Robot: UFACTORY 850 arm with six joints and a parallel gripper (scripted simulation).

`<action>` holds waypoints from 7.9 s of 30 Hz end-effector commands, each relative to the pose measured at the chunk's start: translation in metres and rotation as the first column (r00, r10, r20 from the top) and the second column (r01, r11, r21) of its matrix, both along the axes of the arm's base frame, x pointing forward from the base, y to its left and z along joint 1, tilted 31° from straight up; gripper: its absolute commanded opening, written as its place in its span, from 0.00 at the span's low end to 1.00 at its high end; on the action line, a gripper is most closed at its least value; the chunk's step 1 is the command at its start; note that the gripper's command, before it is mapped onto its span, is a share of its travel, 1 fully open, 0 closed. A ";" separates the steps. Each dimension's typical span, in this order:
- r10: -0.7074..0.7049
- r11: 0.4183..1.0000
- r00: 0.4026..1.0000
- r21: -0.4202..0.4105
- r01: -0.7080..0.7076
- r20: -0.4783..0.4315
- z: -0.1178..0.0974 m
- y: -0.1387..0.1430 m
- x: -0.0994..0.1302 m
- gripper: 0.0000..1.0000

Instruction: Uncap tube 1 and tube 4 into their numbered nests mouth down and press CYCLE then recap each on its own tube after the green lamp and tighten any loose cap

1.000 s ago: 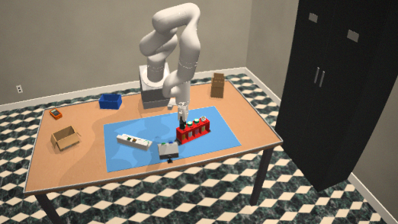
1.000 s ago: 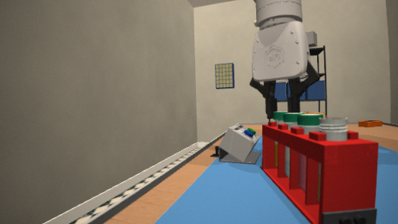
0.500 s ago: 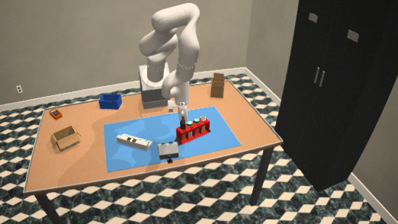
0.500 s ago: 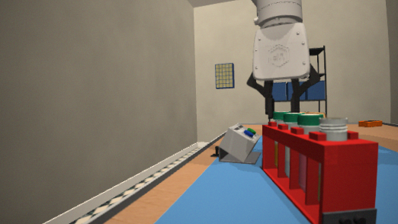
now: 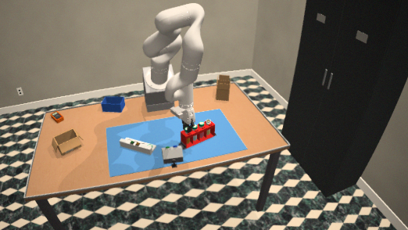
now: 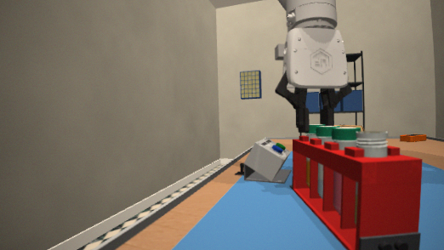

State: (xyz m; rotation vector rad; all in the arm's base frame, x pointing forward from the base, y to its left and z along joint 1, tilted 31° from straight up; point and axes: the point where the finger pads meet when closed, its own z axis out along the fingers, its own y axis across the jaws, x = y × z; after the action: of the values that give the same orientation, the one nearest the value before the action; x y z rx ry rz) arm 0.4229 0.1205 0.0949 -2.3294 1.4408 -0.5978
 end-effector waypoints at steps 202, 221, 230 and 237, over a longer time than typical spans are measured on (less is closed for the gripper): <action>-0.651 0.660 0.738 0.349 0.665 -0.177 0.001 0.000 0.000 0.46; -0.563 0.765 0.817 0.296 0.572 -0.126 0.001 0.000 0.000 0.00; -0.310 0.939 0.950 0.145 0.312 -0.038 0.001 0.000 0.000 0.00; -0.061 0.998 0.998 -0.005 0.061 -0.001 0.002 0.000 0.000 0.00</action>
State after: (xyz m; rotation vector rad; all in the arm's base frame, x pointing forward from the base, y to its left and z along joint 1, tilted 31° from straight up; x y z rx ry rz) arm 0.4223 0.1206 0.0961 -2.0673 1.7343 -0.5236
